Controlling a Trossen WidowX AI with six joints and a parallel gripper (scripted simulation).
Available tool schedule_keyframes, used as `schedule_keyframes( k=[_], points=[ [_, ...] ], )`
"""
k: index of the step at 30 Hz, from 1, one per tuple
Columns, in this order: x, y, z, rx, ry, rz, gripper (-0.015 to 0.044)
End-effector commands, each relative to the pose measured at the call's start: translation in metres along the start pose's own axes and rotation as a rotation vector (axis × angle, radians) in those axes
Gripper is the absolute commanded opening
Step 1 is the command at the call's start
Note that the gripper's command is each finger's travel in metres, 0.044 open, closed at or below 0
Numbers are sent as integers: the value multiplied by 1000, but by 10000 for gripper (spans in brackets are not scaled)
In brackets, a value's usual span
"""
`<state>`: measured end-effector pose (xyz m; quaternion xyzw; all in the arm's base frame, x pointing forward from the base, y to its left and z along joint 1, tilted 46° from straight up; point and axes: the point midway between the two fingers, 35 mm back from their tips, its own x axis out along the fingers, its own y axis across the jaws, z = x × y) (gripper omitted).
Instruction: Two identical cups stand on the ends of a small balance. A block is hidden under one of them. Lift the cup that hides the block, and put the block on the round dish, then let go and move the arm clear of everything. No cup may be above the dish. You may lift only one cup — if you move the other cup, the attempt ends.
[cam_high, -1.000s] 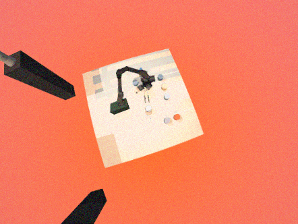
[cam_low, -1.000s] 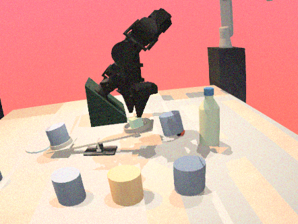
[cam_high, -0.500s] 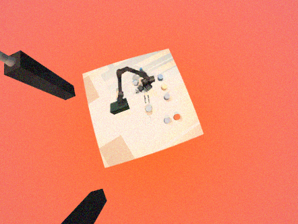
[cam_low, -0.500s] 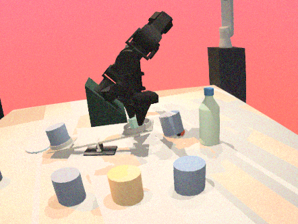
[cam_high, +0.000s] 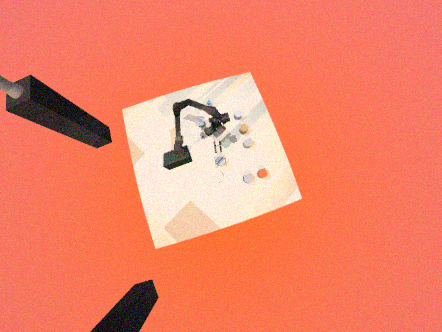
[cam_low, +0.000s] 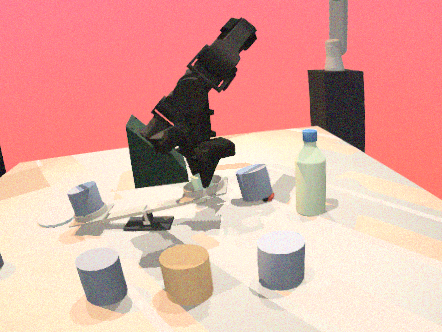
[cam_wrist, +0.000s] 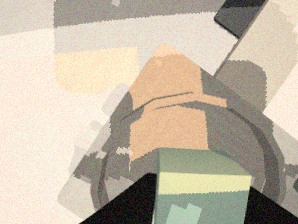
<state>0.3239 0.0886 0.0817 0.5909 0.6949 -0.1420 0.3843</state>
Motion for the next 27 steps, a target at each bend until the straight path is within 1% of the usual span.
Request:
schedule_keyframes(
  k=[1,2,3,17,22,27],
  points=[
    [-3,1,0,4,2,1,30],
    [-8,1,1,4,1,1,3],
    [-13,2,1,5,0,1,0],
    [-90,1,1,6,-1,-1,0],
    [-94,0,5,6,-2,-1,0],
    [-91,-5,34,6,-15,-1,0]
  ],
)
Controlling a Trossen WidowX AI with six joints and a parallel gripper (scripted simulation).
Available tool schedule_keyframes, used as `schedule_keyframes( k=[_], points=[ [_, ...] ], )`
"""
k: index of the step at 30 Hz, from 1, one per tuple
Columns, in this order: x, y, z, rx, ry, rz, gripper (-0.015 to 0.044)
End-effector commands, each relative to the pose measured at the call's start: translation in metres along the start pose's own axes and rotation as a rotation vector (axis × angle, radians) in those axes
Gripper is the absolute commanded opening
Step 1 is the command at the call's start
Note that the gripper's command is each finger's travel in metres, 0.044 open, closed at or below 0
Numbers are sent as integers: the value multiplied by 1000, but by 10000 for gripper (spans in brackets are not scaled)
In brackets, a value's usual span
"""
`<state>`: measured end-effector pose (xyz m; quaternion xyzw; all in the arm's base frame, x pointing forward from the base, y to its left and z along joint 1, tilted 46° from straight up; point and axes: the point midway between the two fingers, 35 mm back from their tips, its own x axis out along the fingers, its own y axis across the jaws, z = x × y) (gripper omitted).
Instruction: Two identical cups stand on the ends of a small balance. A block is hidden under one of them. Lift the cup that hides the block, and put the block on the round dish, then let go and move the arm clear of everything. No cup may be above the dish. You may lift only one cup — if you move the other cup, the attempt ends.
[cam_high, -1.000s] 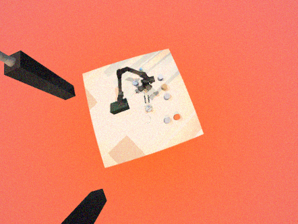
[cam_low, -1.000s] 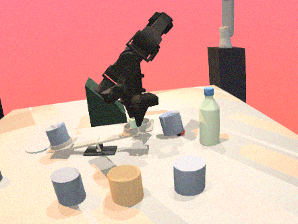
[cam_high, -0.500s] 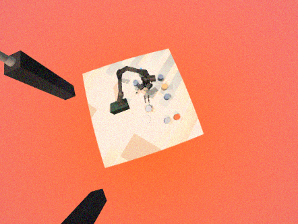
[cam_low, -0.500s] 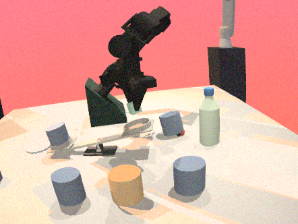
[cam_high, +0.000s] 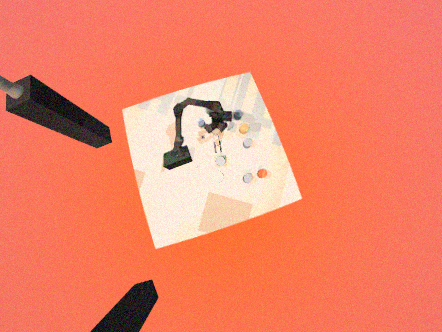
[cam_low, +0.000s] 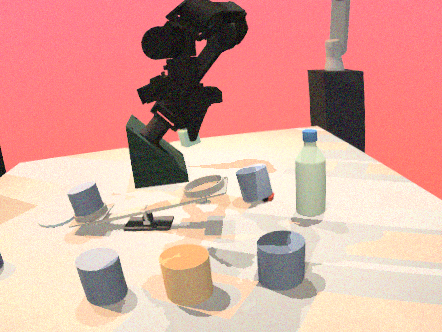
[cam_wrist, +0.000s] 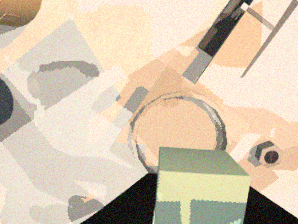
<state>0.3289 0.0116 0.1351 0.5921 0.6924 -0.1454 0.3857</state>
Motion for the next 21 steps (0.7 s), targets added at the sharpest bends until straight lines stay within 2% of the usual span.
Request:
schedule_keyframes(
  k=[1,21],
  points=[
    [2,-5,23,1,-10,-4,0],
    [17,-51,139,8,-43,-10,0]
  ],
)
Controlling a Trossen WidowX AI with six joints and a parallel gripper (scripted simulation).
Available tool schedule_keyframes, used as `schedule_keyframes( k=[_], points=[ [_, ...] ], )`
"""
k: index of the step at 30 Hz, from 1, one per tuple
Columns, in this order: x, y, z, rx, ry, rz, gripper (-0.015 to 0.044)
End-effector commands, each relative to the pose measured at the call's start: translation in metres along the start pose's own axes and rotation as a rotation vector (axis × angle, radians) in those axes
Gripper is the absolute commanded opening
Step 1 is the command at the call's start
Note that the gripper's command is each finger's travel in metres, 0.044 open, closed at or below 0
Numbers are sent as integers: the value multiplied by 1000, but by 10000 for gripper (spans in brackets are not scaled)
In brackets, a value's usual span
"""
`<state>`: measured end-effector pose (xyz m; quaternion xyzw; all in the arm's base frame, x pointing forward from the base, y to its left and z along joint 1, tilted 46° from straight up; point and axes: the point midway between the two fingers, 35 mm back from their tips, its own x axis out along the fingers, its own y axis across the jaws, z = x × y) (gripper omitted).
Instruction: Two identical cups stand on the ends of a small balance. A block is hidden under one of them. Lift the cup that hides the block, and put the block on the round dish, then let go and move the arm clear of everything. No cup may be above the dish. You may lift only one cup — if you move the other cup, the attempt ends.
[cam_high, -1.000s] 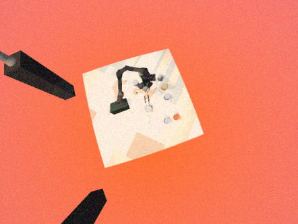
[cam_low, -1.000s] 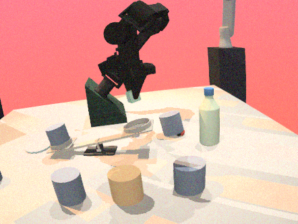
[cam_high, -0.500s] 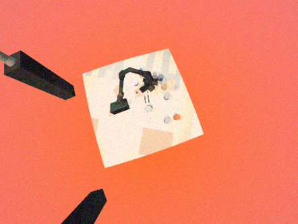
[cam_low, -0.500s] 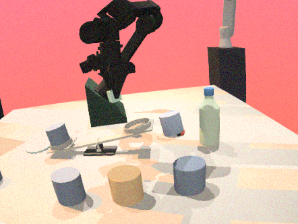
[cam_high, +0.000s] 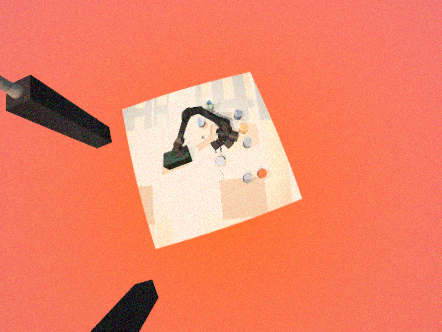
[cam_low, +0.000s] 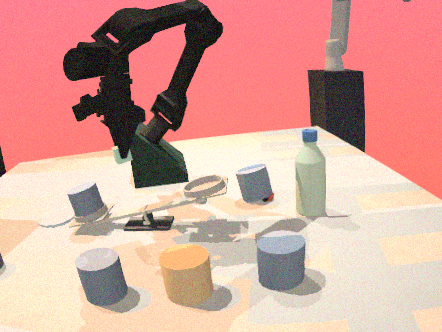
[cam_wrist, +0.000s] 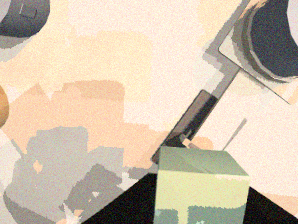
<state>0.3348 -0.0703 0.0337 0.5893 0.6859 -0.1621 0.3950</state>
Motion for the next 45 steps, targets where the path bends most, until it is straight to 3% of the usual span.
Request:
schedule_keyframes(
  k=[1,25,45],
  points=[
    [5,-13,22,-3,-5,-4,0],
    [48,-110,125,-3,-1,-12,0],
    [91,-183,163,-12,25,-4,0]
  ],
)
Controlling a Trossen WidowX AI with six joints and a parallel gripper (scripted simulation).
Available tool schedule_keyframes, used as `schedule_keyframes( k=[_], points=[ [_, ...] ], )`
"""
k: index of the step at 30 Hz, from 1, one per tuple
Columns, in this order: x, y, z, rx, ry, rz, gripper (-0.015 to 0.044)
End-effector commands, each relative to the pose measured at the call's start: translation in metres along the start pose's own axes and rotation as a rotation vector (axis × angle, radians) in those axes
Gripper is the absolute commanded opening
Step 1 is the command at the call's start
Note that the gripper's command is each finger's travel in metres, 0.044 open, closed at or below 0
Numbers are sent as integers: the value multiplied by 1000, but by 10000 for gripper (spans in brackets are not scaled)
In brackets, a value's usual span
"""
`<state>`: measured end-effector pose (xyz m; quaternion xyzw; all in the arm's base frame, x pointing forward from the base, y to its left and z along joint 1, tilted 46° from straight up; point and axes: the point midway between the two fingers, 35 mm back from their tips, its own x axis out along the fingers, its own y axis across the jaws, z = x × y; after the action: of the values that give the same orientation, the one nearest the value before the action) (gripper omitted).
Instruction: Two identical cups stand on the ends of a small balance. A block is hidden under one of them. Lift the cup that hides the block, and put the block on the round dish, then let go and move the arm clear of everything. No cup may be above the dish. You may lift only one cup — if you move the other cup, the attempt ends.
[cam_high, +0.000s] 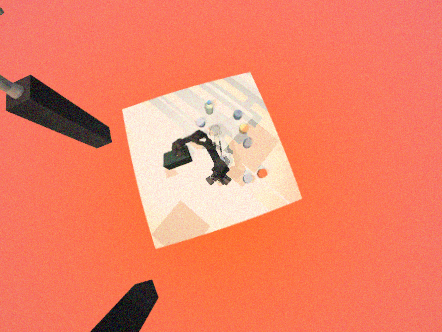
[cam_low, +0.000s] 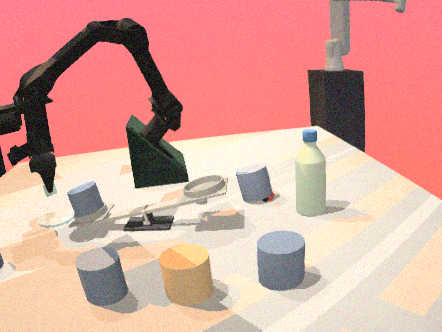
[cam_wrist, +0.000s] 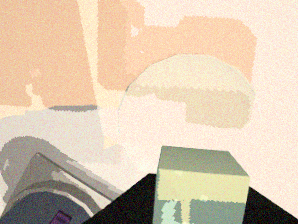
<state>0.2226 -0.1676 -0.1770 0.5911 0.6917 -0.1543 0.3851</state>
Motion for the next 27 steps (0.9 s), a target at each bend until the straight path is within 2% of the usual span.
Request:
schedule_keyframes(
  k=[1,8,27],
  points=[
    [7,-2,2,-12,-3,-3,0],
    [42,-2,1,-13,-2,-2,0],
    [63,-2,1,-13,-1,-1,0]
  ],
)
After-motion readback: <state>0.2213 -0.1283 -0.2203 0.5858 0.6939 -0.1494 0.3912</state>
